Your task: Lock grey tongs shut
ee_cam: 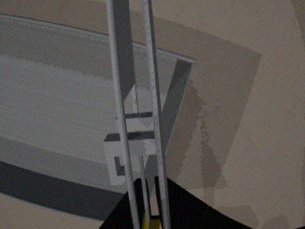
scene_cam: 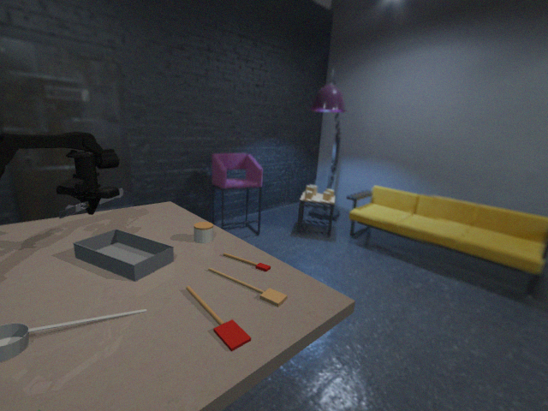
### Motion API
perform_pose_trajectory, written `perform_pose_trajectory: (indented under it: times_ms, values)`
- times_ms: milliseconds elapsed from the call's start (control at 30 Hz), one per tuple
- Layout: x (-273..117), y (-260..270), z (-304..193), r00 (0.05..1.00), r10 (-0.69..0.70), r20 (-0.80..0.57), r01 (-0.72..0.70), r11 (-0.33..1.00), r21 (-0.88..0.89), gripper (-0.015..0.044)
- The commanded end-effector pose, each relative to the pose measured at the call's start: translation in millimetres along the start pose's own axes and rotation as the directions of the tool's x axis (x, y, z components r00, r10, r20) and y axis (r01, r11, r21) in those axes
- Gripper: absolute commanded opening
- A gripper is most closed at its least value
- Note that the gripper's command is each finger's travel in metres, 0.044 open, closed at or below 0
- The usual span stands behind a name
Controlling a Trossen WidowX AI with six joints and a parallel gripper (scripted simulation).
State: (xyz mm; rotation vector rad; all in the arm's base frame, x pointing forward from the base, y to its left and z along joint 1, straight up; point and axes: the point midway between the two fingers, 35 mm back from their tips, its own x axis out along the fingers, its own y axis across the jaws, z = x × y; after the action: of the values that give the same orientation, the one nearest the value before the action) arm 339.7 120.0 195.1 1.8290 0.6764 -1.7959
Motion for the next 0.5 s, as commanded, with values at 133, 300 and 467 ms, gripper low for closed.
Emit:
perform_pose_trajectory:
  times_ms: [133, 300, 467]
  values:
    - [-2, -49, -16, 1.000, -0.002, -0.014, 0.000, 0.993, -0.119, -0.0150]
    - [-2, -80, -22, 1.000, -0.004, -0.013, 0.002, 0.983, -0.186, -0.0150]
    - [-2, -111, -25, 1.000, -0.006, -0.012, 0.003, 0.967, -0.253, -0.0150]
